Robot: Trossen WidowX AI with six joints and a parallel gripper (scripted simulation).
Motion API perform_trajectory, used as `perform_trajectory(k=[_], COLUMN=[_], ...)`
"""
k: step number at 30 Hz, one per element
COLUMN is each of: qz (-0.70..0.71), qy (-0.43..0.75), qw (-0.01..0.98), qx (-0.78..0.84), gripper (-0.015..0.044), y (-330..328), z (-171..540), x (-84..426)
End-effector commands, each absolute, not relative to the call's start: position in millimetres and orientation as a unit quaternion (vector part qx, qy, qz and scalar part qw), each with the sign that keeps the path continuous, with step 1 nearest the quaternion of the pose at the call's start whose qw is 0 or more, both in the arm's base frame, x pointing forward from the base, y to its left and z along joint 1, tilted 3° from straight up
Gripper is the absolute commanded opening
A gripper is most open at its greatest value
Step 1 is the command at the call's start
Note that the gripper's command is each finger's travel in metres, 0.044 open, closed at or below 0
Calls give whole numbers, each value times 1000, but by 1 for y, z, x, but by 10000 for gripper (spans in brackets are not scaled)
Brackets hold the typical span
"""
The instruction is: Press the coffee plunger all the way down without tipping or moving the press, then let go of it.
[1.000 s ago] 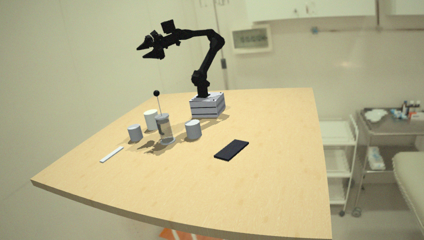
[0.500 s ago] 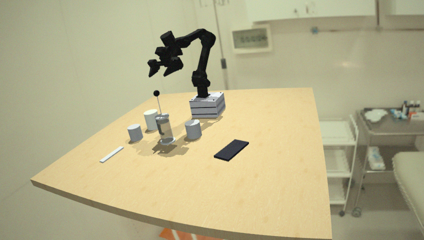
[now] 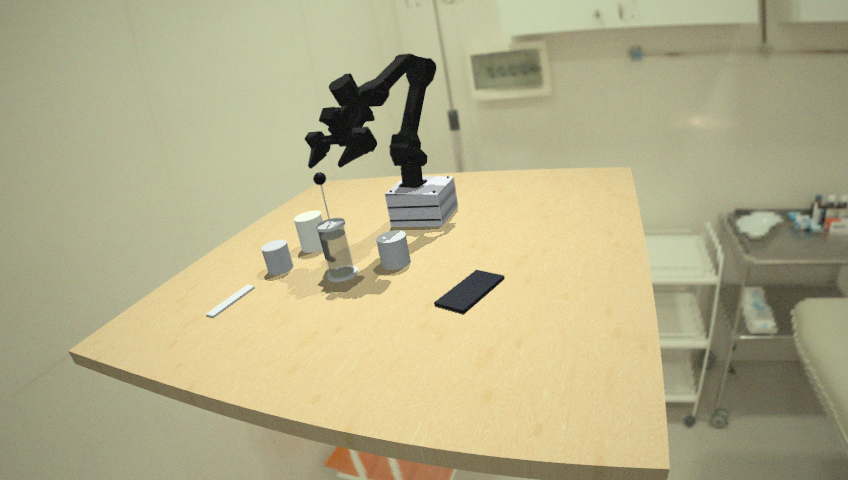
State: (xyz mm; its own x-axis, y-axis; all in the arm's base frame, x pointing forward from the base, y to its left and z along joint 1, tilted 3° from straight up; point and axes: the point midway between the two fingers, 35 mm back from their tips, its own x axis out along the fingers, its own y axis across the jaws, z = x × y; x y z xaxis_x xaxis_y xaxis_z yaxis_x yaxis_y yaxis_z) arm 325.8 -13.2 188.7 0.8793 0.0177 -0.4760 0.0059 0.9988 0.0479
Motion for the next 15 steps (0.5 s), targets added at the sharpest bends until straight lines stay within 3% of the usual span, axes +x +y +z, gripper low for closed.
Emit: perform_trajectory(k=[1, 15], qz=[3, 4], qy=[247, 246], qw=[969, 969], qx=[27, 27], gripper=[440, 440], y=[-13, -12], z=[185, 173], x=[331, 351])
